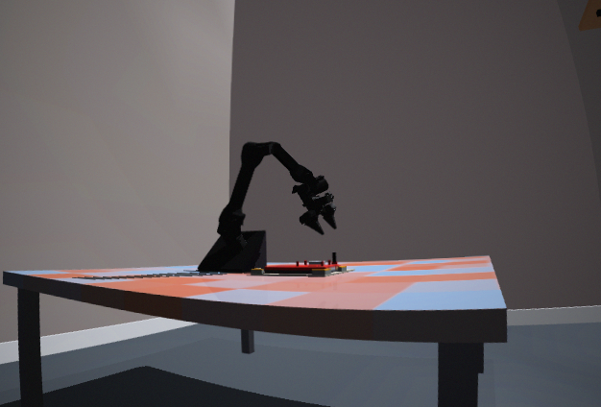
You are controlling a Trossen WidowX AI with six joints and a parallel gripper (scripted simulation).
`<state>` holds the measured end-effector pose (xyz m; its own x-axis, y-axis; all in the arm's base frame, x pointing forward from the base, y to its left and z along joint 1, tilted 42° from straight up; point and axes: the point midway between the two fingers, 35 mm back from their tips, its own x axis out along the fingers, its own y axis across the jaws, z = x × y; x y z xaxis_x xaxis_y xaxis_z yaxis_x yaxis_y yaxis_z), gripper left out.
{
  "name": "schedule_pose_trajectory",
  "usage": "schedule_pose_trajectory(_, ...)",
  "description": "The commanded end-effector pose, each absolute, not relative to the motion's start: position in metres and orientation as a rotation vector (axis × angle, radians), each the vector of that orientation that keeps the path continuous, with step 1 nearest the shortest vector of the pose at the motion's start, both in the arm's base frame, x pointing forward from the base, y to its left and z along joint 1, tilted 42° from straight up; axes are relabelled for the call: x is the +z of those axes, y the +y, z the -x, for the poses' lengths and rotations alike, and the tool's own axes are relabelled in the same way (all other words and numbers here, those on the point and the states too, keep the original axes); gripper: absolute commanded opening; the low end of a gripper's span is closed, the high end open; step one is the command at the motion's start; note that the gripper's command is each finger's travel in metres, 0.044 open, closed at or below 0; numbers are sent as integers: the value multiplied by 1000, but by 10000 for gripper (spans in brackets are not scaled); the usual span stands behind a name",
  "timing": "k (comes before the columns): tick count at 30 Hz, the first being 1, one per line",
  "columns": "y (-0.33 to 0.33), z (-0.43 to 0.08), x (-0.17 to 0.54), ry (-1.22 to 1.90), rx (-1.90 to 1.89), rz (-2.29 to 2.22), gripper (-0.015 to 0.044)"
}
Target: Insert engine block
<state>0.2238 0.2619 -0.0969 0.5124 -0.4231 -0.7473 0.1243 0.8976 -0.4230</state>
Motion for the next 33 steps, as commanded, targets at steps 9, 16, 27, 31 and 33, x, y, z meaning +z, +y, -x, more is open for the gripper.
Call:
schedule_pose_trajectory(9, 182, -247, -66, 1285, -480, 523, 440)
schedule_pose_trajectory(16, 146, -249, -50, 1452, -526, 580, 440)
schedule_pose_trajectory(27, 123, -251, -77, 1453, -527, 581, 440)
schedule_pose_trajectory(31, 115, -251, -88, 1453, -528, 581, 440)
schedule_pose_trajectory(33, 114, -251, -89, 1453, -528, 581, 440)
